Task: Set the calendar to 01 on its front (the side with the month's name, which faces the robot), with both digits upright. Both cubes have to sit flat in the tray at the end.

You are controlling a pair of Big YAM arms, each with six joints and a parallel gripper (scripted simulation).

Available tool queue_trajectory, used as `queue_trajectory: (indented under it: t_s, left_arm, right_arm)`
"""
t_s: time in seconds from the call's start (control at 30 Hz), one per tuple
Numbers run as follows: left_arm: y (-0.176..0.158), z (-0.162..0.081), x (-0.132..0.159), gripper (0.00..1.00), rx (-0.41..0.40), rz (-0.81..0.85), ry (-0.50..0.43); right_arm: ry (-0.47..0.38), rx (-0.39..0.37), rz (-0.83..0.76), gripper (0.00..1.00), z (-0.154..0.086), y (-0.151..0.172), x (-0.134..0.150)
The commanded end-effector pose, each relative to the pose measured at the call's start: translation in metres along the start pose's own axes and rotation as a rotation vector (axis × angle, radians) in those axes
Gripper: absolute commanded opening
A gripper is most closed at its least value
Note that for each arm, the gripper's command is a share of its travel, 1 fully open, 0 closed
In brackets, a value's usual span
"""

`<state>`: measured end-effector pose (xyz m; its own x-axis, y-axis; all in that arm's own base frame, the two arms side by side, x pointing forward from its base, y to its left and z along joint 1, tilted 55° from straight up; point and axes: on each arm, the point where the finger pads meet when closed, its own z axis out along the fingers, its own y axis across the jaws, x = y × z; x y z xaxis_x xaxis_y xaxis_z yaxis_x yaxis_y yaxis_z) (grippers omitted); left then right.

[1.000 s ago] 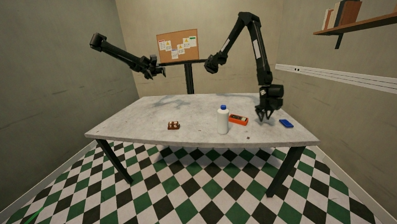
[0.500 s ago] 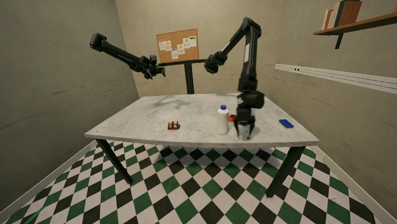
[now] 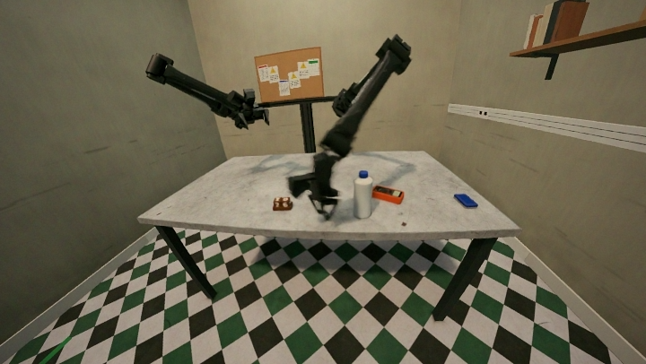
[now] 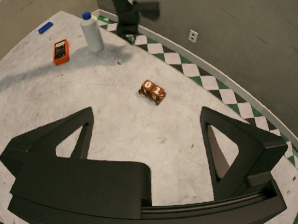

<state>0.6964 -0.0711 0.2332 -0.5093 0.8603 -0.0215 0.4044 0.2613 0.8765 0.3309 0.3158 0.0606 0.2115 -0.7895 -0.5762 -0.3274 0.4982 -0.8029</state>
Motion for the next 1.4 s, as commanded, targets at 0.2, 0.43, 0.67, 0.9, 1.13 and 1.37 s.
queue_trajectory:
  t_s: [0.2,0.43,0.67,0.9,1.13,1.37]
  left_arm:
    - [-0.139,-0.007,-0.057,0.55,0.121,0.431,0.04]
    - [-0.199,-0.025,-0.074,0.55,0.142,0.602,0.064]
    - [-0.182,-0.025,-0.071,0.55,0.122,0.55,0.068]
    - [-0.163,-0.018,-0.062,0.55,0.113,0.528,0.071]
    - [-0.177,0.003,-0.053,0.55,0.137,0.556,0.083]
    - [-0.175,0.007,-0.059,0.55,0.128,0.553,0.073]
  right_arm:
    - [-0.002,0.006,-0.001,1.0,0.0,-0.002,-0.001]
    - [-0.002,0.006,-0.001,1.0,0.0,-0.002,-0.001]
    - [-0.002,0.006,-0.001,1.0,0.0,-0.002,-0.001]
    - [-0.002,0.006,-0.001,1.0,0.0,-0.002,-0.001]
    - [-0.002,0.006,-0.001,1.0,0.0,-0.002,-0.001]
    - [-0.002,0.006,-0.001,1.0,0.0,-0.002,-0.001]
